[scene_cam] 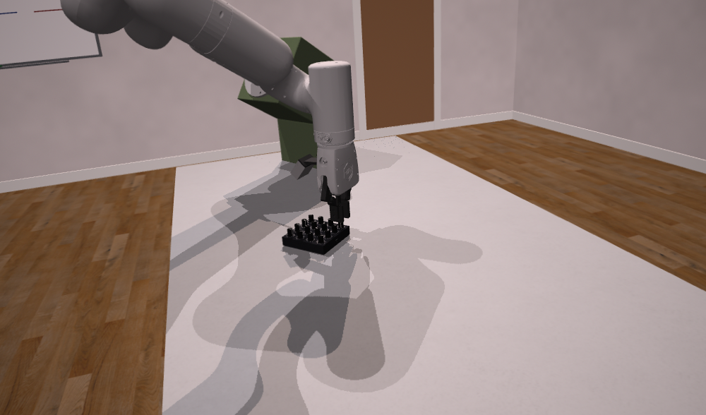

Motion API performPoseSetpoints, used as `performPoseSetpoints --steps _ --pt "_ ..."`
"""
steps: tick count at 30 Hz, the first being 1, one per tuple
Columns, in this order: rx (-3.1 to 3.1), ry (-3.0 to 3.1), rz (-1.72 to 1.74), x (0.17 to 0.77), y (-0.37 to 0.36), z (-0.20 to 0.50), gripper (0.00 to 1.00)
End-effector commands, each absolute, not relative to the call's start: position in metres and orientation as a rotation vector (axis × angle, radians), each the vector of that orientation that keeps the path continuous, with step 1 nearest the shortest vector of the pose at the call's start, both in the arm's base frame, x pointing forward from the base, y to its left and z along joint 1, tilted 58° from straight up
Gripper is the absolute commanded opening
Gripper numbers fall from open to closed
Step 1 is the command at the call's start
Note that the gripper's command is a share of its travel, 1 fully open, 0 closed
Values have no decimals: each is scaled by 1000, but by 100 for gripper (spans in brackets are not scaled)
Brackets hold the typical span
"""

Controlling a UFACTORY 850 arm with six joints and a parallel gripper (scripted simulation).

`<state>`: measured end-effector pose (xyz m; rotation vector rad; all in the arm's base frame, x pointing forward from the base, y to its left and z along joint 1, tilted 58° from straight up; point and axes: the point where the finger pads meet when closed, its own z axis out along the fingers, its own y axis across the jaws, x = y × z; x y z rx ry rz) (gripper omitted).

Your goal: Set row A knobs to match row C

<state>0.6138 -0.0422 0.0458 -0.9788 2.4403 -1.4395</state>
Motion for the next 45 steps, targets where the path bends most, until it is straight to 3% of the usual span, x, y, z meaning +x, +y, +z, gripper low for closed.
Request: performPoseSetpoints --steps 1,45 --pt "-979 2439 -1439 614 -42 46 19" --pt "-979 2439 -1439 619 -50 40 19"
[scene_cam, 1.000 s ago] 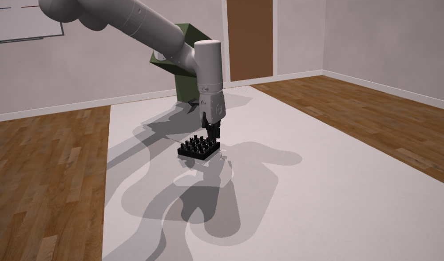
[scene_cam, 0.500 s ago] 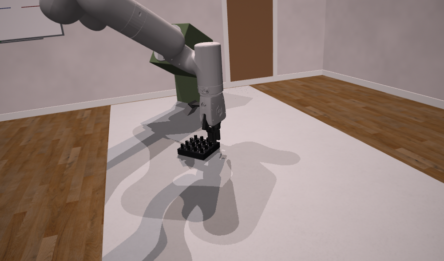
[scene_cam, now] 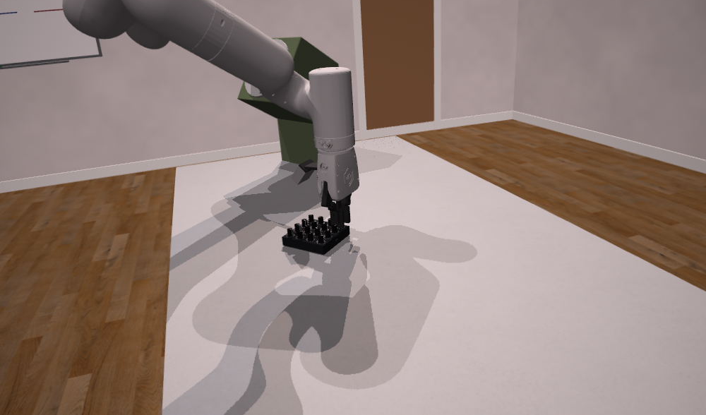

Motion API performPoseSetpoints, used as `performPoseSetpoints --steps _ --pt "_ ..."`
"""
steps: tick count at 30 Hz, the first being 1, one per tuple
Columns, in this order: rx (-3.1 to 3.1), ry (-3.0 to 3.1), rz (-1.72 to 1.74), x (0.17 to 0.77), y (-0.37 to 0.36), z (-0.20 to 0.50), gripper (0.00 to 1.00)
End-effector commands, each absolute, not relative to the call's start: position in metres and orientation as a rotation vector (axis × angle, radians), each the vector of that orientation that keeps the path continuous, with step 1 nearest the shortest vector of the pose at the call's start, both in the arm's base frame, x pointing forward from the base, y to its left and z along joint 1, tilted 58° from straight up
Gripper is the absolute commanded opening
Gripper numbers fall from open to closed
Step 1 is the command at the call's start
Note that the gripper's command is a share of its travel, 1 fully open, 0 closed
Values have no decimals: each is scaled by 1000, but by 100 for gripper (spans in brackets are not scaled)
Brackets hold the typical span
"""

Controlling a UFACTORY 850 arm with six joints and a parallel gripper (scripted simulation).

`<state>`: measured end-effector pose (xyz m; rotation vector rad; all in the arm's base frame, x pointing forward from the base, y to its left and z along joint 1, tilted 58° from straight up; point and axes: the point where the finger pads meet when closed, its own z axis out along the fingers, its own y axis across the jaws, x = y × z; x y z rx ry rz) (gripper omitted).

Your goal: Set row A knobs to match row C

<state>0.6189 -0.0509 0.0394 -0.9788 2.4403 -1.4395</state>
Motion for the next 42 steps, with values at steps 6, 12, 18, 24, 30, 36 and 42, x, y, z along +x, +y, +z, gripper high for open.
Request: performPoseSetpoints --steps 6,12,18,24,30,36,42 --pt "-979 2439 -1439 619 -50 40 19" --pt "-979 2439 -1439 619 -50 40 19" --pt "-979 2439 -1439 619 -50 40 19" --pt "-979 2439 -1439 619 -50 40 8" --pt "-979 2439 -1439 619 -50 40 8" --pt "-979 2439 -1439 619 -50 40 8" --pt "-979 2439 -1439 619 -50 40 8"
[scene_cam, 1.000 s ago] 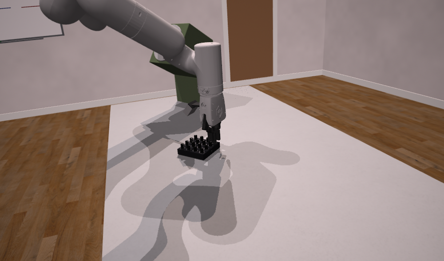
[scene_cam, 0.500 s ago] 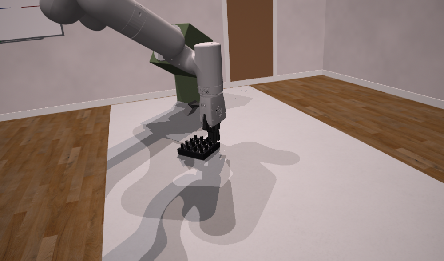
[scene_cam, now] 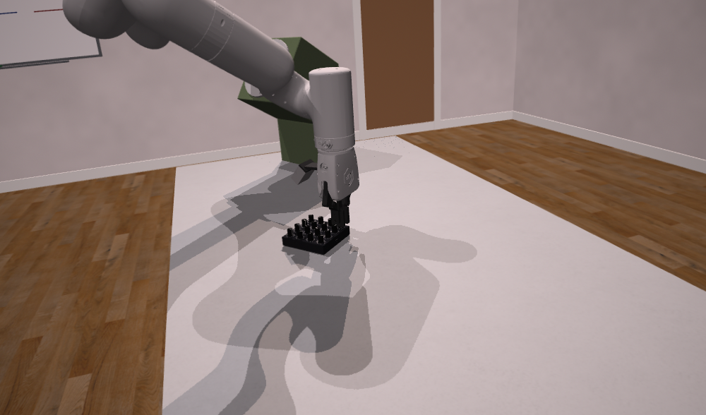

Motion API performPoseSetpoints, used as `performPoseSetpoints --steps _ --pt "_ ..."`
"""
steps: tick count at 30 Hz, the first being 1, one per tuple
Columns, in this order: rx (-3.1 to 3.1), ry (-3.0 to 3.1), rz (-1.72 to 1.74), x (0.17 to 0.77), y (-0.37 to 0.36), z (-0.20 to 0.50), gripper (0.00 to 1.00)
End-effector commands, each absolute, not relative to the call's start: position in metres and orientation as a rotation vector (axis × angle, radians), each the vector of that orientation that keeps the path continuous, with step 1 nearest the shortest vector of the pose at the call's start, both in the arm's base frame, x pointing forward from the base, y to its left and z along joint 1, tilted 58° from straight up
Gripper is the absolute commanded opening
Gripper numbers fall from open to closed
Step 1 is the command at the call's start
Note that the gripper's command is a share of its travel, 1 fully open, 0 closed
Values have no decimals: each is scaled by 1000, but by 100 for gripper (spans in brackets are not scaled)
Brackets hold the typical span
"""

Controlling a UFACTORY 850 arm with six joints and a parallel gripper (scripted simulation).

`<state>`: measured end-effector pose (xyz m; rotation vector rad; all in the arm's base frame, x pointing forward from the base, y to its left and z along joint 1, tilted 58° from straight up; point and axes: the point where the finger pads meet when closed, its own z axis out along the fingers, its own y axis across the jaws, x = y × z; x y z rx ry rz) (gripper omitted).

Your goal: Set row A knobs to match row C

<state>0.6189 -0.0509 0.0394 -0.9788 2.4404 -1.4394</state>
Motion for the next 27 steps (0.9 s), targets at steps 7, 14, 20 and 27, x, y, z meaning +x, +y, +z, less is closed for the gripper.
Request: performPoseSetpoints --steps 7,14,20,27 --pt "-979 2439 -1439 619 -50 40 8" --pt "-974 2440 -1438 619 -50 40 8" --pt "-960 2441 -1435 619 -50 40 8" --pt "-903 2446 -1421 619 -50 40 8"
